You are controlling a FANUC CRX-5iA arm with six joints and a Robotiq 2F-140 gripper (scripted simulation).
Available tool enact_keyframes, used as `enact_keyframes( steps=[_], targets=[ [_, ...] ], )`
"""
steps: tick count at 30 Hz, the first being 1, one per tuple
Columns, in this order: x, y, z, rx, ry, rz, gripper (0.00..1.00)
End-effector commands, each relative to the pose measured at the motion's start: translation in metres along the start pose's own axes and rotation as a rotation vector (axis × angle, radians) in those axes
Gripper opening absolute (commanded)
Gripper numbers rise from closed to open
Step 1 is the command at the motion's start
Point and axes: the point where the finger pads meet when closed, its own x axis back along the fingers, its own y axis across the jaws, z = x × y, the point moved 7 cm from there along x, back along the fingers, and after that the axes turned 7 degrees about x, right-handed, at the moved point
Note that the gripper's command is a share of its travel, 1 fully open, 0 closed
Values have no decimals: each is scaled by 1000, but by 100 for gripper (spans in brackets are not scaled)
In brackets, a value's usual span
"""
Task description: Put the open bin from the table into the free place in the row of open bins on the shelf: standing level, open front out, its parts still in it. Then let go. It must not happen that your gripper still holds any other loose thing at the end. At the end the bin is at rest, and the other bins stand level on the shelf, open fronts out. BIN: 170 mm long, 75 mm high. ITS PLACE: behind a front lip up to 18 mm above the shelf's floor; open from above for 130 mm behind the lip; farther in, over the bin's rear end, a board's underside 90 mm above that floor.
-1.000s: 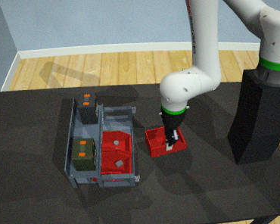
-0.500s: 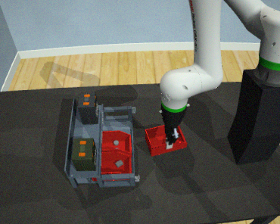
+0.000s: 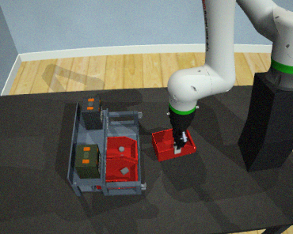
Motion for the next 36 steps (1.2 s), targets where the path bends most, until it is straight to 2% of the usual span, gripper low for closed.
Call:
enact_keyframes(
  steps=[1,36],
  targets=[
    [2,0,0,0,-1,0,0],
    [5,0,0,0,-1,0,0]
  ],
)
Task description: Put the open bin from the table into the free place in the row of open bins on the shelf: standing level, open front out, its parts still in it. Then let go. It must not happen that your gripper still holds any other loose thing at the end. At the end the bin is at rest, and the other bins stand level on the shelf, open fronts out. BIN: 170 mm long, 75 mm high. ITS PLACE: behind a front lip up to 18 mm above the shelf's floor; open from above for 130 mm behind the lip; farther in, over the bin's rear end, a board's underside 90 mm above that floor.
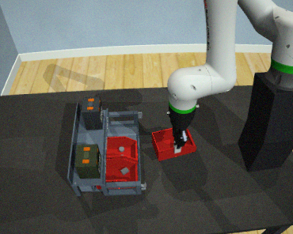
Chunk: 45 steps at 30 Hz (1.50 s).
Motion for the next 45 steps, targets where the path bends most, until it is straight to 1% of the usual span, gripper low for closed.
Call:
enact_keyframes(
  steps=[1,20,26,35,37,45],
  targets=[
    [0,0,0,0,0,0,0],
    [0,0,0,-1,0,0,0],
    [0,4,0,-9,0,0,0],
    [-1,22,-2,-47,0,0,0],
    [-1,22,-2,-47,0,0,0],
    [-2,48,-5,-103,0,0,0]
  ],
)
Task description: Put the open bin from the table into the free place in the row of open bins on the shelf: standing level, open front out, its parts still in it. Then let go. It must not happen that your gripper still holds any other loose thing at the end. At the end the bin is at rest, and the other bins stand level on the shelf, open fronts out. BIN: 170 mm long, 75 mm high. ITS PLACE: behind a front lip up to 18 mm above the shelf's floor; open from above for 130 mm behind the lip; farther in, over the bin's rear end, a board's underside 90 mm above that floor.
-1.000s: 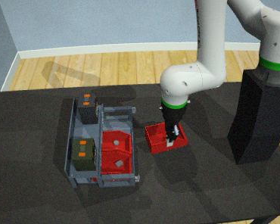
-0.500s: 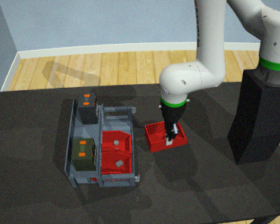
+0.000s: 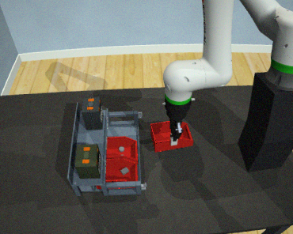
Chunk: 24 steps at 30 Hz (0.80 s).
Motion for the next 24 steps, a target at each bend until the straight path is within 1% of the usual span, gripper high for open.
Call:
enact_keyframes(
  steps=[1,7,9,18,24],
  targets=[
    [0,11,0,-23,0,0,0],
    [-1,33,0,-69,0,0,0],
    [-1,33,0,-69,0,0,0],
    [-2,57,-1,-120,0,0,0],
    [-2,63,-1,-133,0,0,0]
  ],
)
